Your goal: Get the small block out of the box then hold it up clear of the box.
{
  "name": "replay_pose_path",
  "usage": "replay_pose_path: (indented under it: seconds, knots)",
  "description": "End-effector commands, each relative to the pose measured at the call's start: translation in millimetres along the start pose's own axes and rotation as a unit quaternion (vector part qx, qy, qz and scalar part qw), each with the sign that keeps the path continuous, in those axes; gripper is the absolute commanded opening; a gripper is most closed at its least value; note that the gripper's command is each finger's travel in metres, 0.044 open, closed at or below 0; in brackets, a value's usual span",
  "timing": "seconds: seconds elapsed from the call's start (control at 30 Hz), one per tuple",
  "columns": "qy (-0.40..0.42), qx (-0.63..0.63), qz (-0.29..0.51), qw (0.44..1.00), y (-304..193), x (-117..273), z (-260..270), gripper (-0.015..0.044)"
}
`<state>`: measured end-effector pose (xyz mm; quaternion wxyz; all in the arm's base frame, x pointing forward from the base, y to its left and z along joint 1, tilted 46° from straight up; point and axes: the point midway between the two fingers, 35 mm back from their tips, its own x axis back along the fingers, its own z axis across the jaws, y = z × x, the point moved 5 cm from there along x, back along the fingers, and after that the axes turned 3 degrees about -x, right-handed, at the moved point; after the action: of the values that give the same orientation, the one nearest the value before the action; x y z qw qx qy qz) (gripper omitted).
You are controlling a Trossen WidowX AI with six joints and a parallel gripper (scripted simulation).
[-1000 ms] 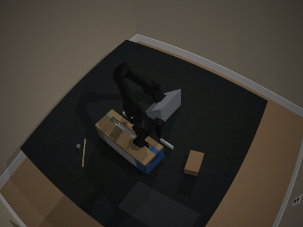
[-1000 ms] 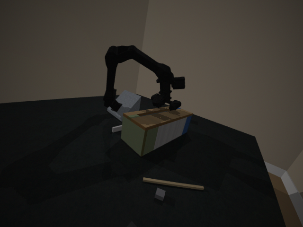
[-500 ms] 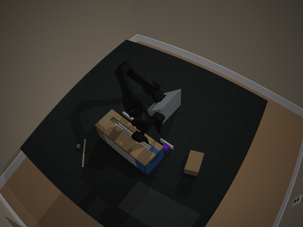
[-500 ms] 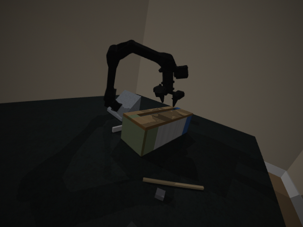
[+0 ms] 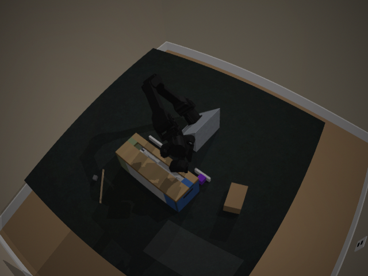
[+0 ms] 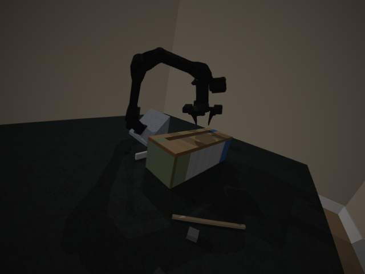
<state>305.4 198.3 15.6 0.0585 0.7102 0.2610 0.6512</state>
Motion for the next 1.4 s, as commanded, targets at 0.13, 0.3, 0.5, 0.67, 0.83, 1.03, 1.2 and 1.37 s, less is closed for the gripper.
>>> replay_pose_path:
  seconds: [0.13, 0.3, 0.5, 0.67, 0.83, 1.03, 1.2, 1.37]
  knots:
    - [-0.015, 0.542, -0.055, 0.838, -30.5, -4.1, -8.6, 0.0285]
    - [-0.030, 0.651, -0.072, 0.755, -36.4, -4.3, -10.7, 0.0285]
    - [-0.050, 0.761, -0.082, 0.642, -41.4, -4.5, -12.5, 0.0285]
    - [-0.071, 0.838, -0.090, 0.533, -46.3, -4.5, -14.4, 0.0285]
    - [-0.092, 0.900, -0.091, 0.417, -50.4, -4.5, -16.0, 0.0285]
    - [-0.120, 0.952, -0.090, 0.267, -56.1, -4.5, -18.2, 0.0285]
    - [-0.143, 0.977, -0.083, 0.139, -60.1, -4.4, -19.8, 0.0285]
    - [-0.166, 0.983, -0.072, 0.007, -64.6, -4.3, -21.7, 0.0285]
